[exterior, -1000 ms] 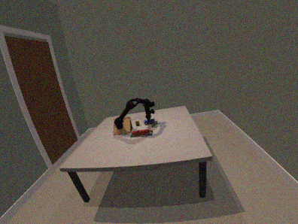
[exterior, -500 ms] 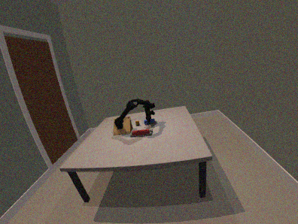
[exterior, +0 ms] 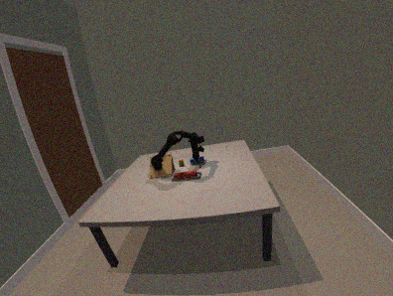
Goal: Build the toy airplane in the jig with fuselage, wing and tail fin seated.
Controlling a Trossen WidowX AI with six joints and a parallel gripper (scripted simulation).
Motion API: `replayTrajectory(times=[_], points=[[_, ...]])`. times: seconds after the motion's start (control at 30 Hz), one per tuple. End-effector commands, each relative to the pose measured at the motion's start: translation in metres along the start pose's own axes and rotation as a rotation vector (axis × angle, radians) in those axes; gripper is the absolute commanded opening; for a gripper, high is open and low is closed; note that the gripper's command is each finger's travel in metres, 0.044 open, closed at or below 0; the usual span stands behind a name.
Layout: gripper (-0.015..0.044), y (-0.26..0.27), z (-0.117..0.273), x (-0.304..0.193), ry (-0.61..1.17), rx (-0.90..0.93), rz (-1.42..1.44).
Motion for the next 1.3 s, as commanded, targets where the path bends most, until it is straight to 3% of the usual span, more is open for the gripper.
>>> replayTrajectory(times=[0.0,1.27], points=[[0.0,0.0,0.009,0.003,-0.022,0.005,0.012],[0.0,0.001,0.121,0.001,0.0,0.004,0.005]])
Point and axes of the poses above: the point midway between the two fingers, 35 mm back from their tips, its own z axis back along the fingers, its own y axis across the jaws, x = y × z, the point moved 7 cm from there along z, back along the fingers, and after that the axes turned 2 degrees about -z, right-handed, at the moved point
